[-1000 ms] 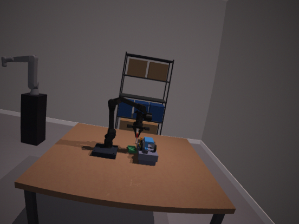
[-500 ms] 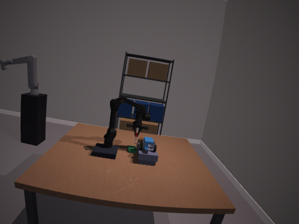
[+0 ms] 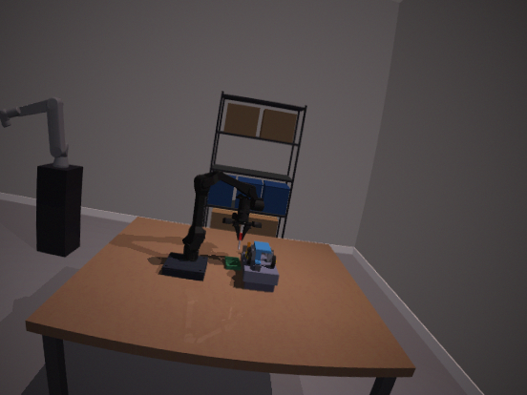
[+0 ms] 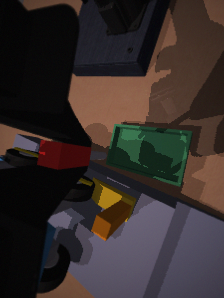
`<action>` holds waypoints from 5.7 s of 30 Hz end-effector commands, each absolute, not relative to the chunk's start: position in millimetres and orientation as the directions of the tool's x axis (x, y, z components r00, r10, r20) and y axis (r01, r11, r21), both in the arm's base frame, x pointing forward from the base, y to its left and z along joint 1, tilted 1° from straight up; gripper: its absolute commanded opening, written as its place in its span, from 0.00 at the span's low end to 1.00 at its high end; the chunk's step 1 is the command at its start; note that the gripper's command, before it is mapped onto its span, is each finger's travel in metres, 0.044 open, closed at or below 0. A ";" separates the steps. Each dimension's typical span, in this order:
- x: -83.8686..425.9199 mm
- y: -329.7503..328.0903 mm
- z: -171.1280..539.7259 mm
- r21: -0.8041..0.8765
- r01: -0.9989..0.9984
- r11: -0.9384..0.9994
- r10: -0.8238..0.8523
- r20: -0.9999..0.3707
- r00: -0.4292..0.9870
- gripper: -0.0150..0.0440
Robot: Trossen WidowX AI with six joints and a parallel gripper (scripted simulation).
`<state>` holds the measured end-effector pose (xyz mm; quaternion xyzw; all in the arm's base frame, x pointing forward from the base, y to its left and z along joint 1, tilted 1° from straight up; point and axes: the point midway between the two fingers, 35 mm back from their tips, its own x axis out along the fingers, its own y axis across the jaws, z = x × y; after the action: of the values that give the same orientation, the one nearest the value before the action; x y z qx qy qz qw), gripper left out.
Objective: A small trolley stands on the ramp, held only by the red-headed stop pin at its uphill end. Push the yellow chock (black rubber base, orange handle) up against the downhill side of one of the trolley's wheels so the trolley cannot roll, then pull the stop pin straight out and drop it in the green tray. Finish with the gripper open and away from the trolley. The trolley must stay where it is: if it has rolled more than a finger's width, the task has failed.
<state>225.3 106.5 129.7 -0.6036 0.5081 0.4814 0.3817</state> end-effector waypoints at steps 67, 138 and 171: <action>208.0 97.6 110.3 -0.013 0.145 -0.989 0.012 -1.000 -0.002 0.25; 208.2 97.6 35.7 -0.183 0.142 -0.973 0.182 -0.983 -0.023 0.58; 211.2 82.1 24.3 -0.176 0.138 -0.975 0.175 -0.984 -0.019 0.71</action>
<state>211.0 81.9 23.8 -0.6999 -0.1118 0.7053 0.0126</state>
